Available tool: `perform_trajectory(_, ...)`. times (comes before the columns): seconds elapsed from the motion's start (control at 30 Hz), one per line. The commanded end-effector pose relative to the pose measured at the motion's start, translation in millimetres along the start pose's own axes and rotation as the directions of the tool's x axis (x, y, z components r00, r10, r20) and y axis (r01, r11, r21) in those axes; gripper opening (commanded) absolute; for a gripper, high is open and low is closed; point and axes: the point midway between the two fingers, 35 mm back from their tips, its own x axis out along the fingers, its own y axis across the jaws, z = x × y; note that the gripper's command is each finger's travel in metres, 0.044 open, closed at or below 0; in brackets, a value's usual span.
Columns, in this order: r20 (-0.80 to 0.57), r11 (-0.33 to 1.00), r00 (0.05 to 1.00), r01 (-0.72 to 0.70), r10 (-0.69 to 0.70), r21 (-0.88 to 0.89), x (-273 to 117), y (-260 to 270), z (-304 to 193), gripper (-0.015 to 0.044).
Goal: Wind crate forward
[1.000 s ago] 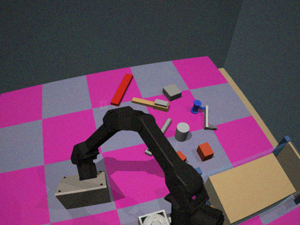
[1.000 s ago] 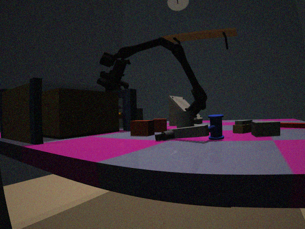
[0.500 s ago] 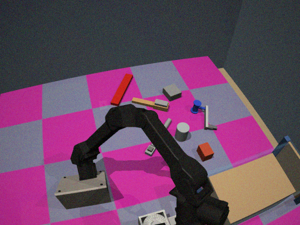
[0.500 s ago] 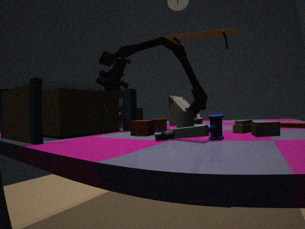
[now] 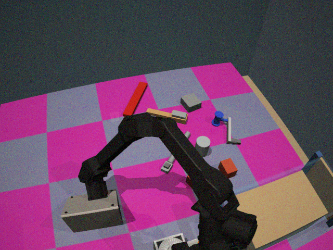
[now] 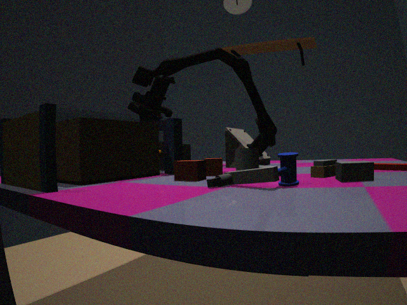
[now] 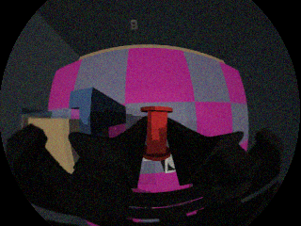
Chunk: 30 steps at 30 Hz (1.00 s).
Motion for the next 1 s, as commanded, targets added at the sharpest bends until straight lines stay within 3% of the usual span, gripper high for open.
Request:
perform_trajectory(0.0,-0.055,1.0,0.998,-0.015,0.015,-0.014,0.8,14.4,-24.8,0.0)
perform_trajectory(0.97,-0.058,1.0,0.998,-0.015,0.014,-0.014,-16.8,24.1,-59.3,0.0)
